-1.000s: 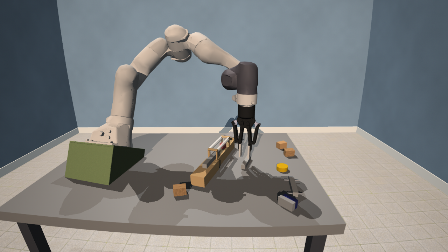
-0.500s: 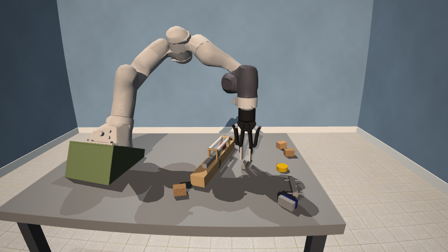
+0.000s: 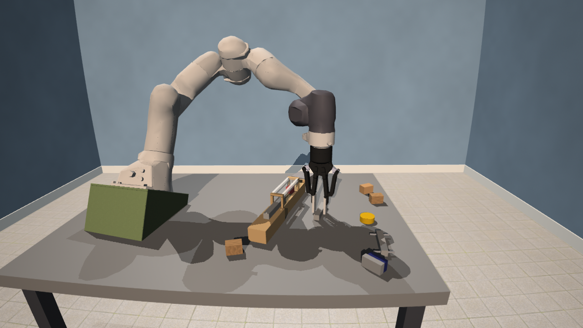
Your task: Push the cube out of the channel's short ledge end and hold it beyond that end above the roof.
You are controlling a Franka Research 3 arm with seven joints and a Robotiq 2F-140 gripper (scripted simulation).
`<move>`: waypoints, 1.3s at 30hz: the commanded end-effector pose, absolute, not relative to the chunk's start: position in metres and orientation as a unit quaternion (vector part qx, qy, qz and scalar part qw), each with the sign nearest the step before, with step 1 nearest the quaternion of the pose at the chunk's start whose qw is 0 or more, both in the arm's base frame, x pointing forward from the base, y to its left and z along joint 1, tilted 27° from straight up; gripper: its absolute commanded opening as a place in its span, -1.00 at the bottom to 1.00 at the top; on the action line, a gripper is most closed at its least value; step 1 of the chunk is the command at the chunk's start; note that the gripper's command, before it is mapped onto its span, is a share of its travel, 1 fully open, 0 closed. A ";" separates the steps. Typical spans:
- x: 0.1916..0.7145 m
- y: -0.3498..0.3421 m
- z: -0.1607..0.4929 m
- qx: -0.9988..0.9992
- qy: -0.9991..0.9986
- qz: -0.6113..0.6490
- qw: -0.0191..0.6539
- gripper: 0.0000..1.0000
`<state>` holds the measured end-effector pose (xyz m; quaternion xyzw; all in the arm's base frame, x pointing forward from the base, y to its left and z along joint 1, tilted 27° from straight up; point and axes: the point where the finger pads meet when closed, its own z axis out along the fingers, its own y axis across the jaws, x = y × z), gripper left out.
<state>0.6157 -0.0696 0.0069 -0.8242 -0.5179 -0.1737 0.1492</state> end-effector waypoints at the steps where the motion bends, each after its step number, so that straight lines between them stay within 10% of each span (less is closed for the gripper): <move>1: 0.618 -0.070 0.007 -0.822 -0.521 -0.177 0.146 -0.55; 28: 0.618 -0.070 0.007 -0.822 -0.521 -0.177 0.146 -0.55; 29: 0.618 -0.070 0.007 -0.822 -0.521 -0.177 0.146 -1.00; 39: 0.618 -0.070 0.007 -0.822 -0.521 -0.177 0.146 -1.00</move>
